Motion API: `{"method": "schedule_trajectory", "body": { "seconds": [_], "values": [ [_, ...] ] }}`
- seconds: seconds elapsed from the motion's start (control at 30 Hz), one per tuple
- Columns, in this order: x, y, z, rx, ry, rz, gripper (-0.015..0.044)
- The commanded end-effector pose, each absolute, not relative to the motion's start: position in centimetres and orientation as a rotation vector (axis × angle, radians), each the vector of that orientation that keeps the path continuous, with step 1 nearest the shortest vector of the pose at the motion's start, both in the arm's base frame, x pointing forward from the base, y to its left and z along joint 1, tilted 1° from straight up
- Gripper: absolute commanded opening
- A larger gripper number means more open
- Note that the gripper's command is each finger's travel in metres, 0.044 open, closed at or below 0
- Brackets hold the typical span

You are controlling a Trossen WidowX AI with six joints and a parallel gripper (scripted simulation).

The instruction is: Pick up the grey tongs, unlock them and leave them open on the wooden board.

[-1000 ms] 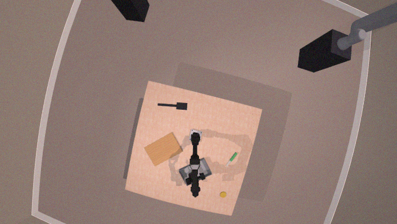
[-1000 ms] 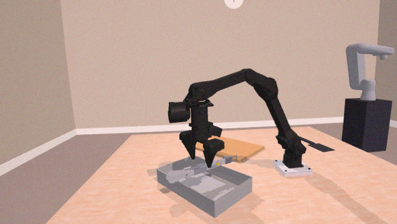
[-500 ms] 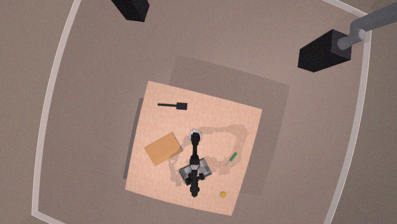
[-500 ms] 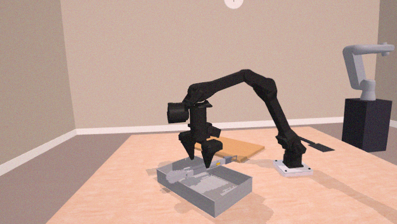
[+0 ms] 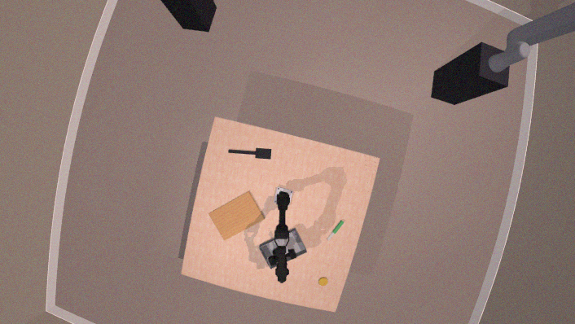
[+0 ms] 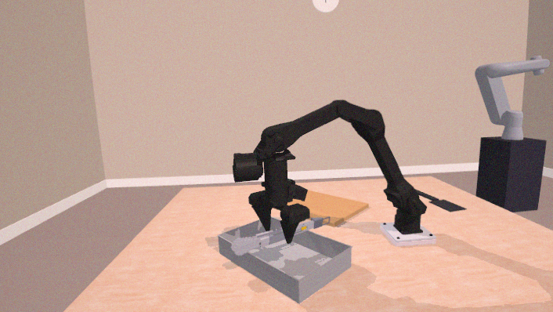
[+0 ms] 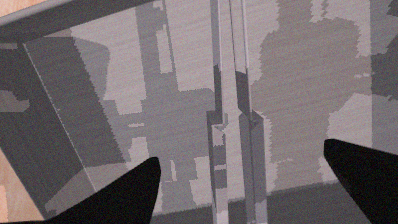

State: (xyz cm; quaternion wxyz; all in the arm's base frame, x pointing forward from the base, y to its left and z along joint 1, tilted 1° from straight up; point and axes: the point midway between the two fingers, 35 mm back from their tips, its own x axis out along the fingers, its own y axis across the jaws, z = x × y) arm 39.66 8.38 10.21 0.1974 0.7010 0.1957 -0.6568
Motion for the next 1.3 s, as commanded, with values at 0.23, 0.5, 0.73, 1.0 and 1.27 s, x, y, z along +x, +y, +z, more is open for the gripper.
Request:
{"method": "schedule_trajectory", "body": {
  "seconds": [0.23,0.5,0.73,1.0,1.27],
  "values": [
    [39.7,8.5,8.2,1.963,0.551,-1.845,0.0440],
    [39.7,8.5,6.9,1.963,0.551,-1.846,0.0440],
    [39.7,8.5,6.0,1.962,0.551,-1.846,0.0440],
    [39.7,8.4,6.4,1.960,0.548,-1.841,0.0256],
    [39.7,8.4,6.4,1.960,0.548,-1.841,0.0105]
  ]
}}
